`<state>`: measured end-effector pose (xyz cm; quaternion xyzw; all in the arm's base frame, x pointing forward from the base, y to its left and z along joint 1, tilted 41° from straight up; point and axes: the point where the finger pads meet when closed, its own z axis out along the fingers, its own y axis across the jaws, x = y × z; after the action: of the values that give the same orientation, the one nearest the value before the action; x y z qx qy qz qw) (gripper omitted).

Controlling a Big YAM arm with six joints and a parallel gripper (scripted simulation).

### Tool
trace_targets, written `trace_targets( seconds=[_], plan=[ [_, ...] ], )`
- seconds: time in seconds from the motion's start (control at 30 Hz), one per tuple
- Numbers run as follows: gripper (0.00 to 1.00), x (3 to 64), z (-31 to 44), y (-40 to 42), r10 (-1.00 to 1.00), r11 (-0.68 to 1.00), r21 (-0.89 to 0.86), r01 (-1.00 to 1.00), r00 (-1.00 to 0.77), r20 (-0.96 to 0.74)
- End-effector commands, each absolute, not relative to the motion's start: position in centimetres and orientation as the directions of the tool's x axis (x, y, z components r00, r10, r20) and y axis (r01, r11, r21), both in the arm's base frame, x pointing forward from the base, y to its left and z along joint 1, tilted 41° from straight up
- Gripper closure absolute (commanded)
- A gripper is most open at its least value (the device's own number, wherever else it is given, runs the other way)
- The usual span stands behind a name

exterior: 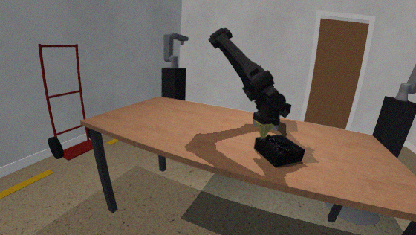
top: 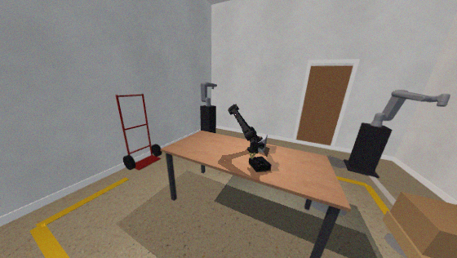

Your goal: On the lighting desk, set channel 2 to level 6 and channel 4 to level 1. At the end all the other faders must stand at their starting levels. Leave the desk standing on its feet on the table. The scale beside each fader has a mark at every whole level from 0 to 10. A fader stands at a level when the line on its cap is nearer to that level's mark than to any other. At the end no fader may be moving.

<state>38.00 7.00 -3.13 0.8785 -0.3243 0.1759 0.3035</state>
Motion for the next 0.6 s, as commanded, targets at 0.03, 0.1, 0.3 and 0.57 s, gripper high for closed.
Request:
trace_targets(
  seconds=[0.03, 0.1, 0.3, 0.57],
  plan=[
    [1.0, 38.14, -3.76, 6.46, -0.461, -0.602, 0.434, -0.671, 0.735, 0.498],
    [1.0, 38.11, -3.78, 6.45, -0.461, -0.601, 0.434, -0.671, 0.735, 0.498],
    [1.0, 37.87, -3.88, 6.5, -0.458, -0.603, 0.437, -0.668, 0.738, 0.496],
    [1.0, 37.7, -3.93, 7.17, -0.453, -0.609, 0.431, -0.666, 0.738, 0.5]
  ],
)
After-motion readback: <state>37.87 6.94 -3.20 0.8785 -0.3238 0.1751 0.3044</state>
